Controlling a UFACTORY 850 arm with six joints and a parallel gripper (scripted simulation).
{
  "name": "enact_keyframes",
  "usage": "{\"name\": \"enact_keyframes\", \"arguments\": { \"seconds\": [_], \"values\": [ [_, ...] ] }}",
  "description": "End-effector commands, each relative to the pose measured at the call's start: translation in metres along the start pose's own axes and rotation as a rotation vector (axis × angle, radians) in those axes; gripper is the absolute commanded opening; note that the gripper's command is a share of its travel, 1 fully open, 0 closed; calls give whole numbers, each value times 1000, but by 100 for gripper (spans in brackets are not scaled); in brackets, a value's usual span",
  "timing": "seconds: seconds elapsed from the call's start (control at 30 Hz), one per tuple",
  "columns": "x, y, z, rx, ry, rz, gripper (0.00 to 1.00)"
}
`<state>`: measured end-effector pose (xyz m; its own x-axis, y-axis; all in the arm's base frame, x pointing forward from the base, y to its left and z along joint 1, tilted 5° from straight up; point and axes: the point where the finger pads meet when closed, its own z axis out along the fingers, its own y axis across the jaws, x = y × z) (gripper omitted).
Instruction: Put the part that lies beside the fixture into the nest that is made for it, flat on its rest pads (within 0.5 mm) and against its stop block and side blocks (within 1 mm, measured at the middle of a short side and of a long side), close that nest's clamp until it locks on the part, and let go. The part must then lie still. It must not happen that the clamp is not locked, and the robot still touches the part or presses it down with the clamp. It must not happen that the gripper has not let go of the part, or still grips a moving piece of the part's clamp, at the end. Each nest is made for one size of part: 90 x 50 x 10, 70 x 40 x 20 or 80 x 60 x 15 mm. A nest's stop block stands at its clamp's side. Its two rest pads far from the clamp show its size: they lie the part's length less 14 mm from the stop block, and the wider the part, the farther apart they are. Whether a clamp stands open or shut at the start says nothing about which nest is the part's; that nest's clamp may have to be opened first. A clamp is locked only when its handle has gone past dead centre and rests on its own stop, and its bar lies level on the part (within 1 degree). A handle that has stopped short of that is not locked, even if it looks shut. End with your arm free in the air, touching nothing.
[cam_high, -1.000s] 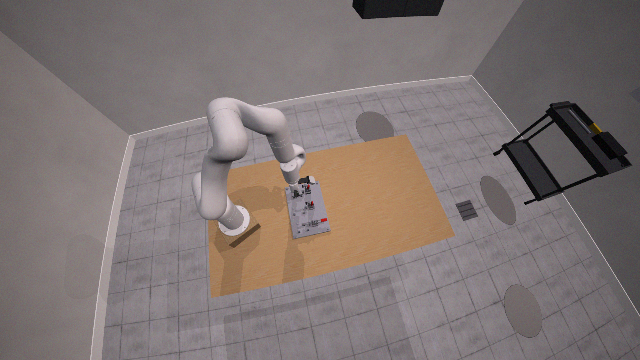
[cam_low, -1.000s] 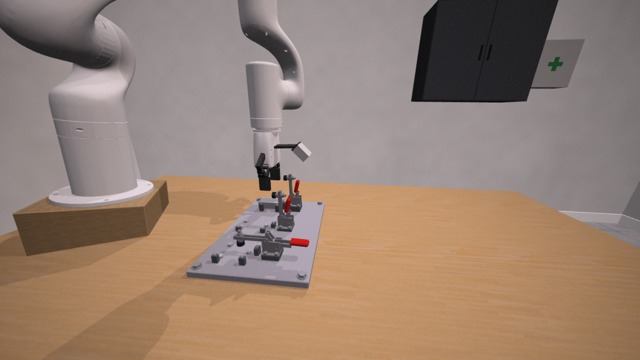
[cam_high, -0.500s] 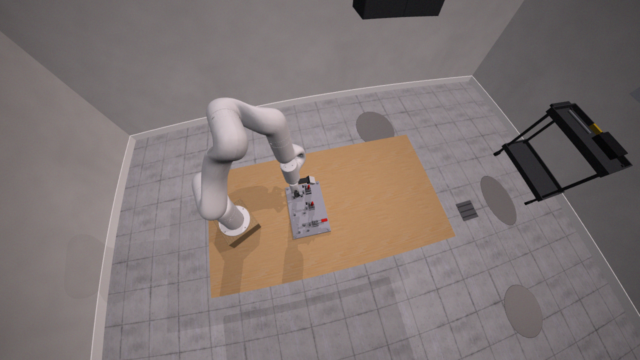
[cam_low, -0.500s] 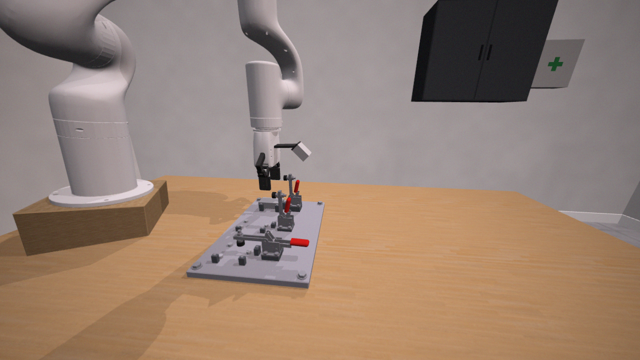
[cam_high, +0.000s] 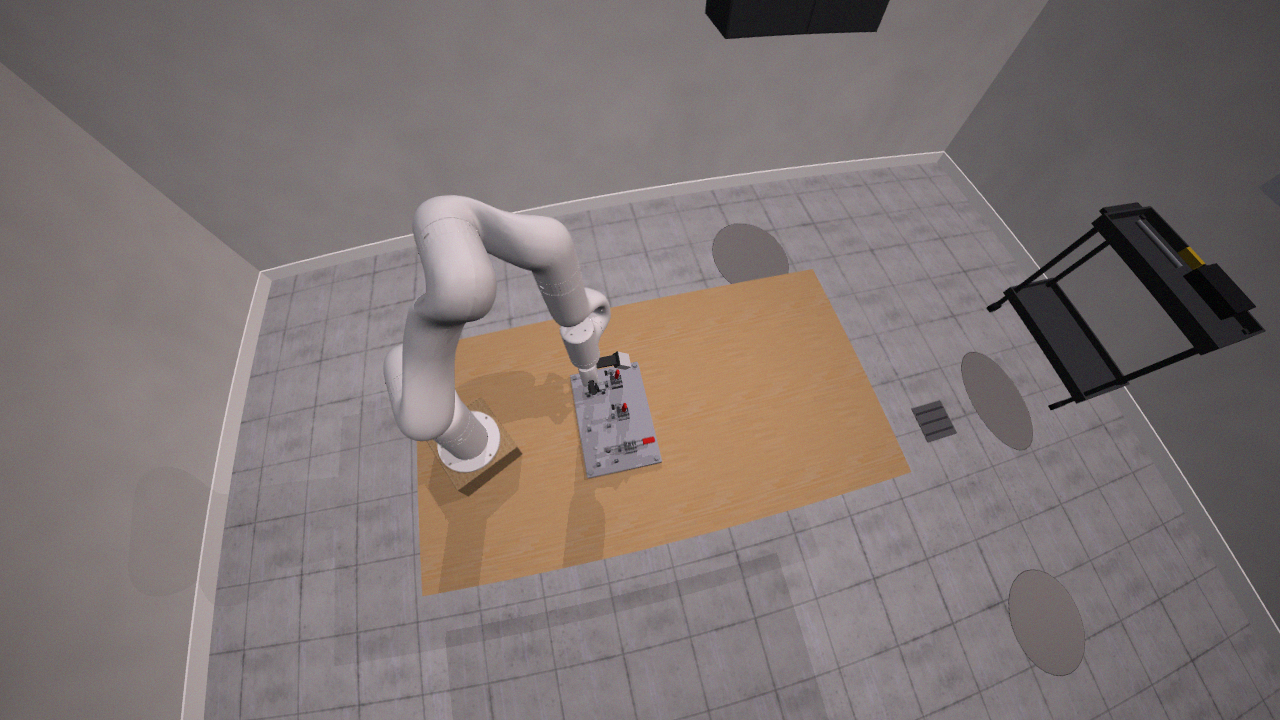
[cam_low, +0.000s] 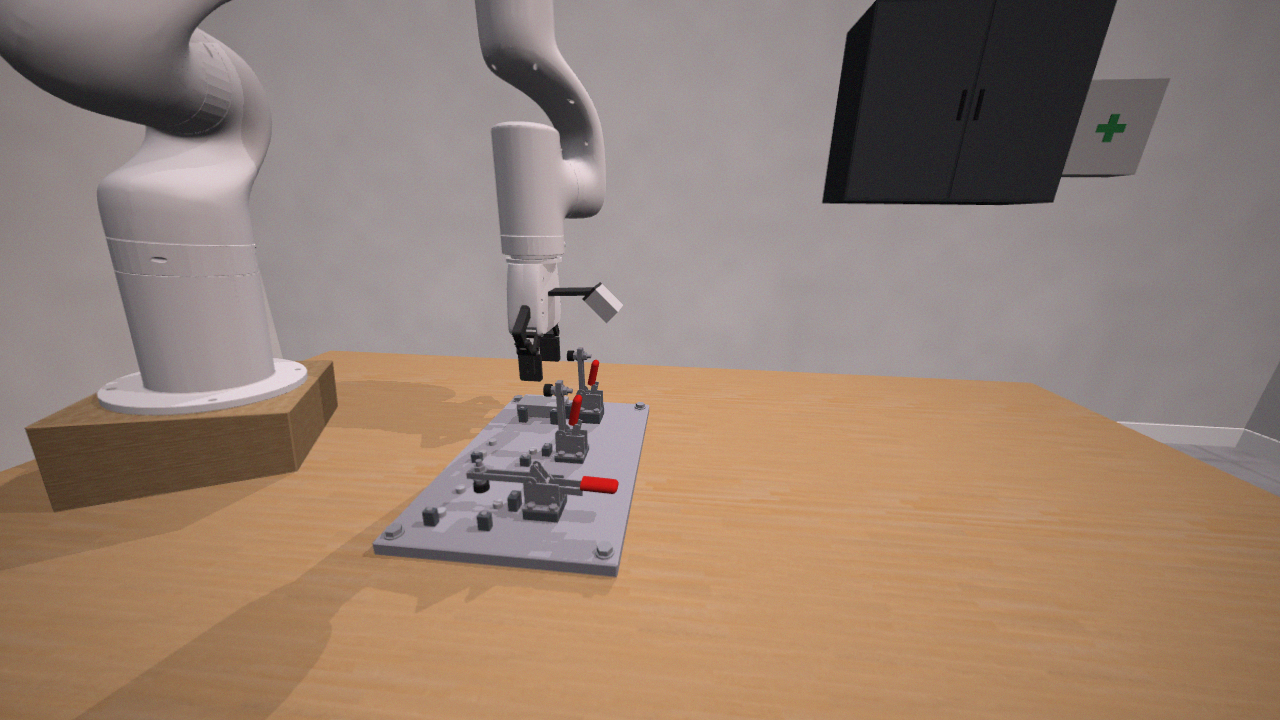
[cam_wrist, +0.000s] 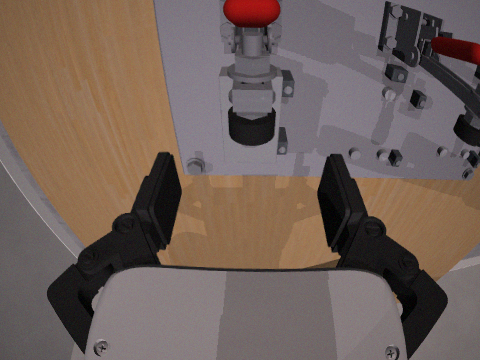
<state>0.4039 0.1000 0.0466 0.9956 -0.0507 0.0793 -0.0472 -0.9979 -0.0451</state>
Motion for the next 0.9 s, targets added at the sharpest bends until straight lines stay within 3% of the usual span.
{"name": "enact_keyframes", "arguments": {
  "seconds": [0.0,0.5,0.6,0.67,0.73,0.87],
  "values": [
    [1,0,-1,-4,-3,0,47],
    [1,0,-14,-4,-3,0,47],
    [1,0,-29,-4,-3,0,47],
    [1,0,-50,-4,-3,0,47],
    [1,0,-50,-4,-3,0,47],
    [1,-1,-92,-4,-3,0,47]
  ]
}}
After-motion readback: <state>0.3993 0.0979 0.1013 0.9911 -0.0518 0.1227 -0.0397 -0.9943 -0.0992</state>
